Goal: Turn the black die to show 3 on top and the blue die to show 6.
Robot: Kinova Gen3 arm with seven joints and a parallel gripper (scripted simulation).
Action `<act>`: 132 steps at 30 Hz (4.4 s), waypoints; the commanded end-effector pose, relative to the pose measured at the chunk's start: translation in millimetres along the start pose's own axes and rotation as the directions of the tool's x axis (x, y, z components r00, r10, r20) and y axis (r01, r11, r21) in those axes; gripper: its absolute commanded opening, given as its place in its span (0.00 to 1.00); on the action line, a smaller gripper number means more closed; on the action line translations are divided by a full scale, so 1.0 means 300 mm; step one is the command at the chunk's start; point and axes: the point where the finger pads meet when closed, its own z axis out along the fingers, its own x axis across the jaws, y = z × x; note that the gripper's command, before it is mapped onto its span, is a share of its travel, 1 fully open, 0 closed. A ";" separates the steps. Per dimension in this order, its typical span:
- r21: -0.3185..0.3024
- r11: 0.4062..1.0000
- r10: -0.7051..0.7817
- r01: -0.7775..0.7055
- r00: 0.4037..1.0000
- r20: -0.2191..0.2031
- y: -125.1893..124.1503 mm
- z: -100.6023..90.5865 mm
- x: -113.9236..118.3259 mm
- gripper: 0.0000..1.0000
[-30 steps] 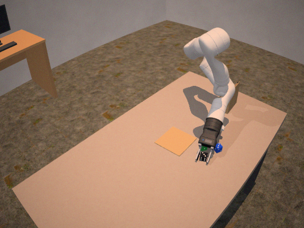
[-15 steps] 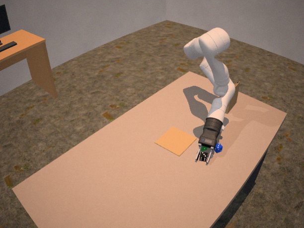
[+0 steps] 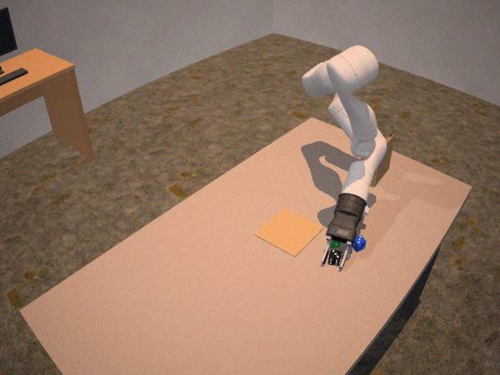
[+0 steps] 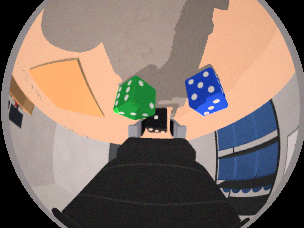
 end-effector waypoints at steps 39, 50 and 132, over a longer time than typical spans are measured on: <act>-0.002 1.000 0.001 -0.001 1.000 0.000 0.004 -0.167 0.001 0.87; -0.002 1.000 0.001 -0.001 1.000 0.000 0.079 -0.208 0.000 0.87; 0.535 0.844 -0.223 -0.031 0.887 0.403 0.186 -0.153 -0.244 0.87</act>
